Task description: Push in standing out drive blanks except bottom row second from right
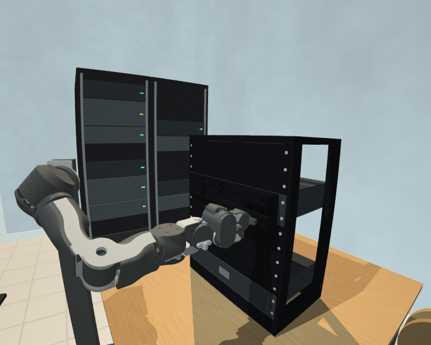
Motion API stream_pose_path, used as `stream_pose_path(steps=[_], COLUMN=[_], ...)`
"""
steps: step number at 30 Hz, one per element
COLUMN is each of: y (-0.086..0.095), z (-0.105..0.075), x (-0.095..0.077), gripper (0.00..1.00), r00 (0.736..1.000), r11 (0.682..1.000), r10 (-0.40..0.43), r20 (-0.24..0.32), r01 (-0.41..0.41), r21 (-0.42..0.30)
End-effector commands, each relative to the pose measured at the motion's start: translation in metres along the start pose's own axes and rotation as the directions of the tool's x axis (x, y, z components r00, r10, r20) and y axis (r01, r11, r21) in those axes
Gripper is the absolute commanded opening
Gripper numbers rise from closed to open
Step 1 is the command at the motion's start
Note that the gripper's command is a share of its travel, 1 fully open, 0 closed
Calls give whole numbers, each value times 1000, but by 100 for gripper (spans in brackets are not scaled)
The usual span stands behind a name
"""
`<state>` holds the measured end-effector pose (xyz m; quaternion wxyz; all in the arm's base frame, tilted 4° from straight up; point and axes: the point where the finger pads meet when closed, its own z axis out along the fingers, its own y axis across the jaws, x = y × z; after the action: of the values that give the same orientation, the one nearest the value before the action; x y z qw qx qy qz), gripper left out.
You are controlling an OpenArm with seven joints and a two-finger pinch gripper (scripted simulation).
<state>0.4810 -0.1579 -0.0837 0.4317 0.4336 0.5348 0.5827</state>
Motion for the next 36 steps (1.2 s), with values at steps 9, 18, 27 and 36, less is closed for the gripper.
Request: stream_pose_path(steps=[9,18,27,36], y=[2,2,1,2], z=[1,1,5,11], x=[4,4,3,3], gripper=[0,0,0,0], r00=[1000,1000,1000,1000], r11=[1000,1000,1000,1000], r10=[-3,-3,-3,-3], r20=[-6,-6,-3,-5], r01=[3,3,3,3], r21=[3,3,5,4])
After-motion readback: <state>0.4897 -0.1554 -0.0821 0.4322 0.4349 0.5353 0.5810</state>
